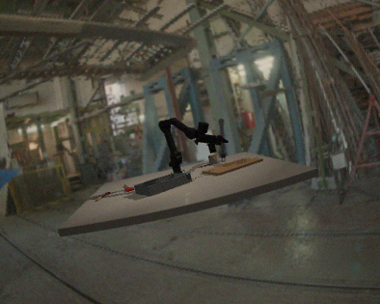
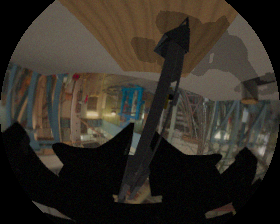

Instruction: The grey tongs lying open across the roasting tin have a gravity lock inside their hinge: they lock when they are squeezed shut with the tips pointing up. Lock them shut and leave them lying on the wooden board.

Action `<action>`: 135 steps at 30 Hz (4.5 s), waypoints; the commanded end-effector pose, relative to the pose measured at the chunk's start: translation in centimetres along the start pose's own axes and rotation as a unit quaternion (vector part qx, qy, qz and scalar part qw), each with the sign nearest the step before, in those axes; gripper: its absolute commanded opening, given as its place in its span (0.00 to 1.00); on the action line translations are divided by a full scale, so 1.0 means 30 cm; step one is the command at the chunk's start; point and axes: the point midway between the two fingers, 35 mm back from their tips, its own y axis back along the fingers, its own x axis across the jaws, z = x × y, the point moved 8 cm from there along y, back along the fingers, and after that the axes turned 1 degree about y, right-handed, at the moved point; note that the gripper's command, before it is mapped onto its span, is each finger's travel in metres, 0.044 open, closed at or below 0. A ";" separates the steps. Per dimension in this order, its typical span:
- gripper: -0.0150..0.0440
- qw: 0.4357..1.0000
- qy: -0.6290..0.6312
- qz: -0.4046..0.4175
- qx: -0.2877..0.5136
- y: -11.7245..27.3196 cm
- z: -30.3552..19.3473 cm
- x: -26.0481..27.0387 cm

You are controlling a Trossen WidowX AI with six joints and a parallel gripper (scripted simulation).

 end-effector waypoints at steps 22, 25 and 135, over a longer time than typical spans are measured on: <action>0.00 0.999 -0.020 0.003 -0.044 -0.045 -0.039 0.030; 0.00 0.998 -0.028 0.004 -0.064 -0.063 -0.053 0.041; 0.00 0.826 0.002 -0.011 -0.563 -0.329 -0.173 0.008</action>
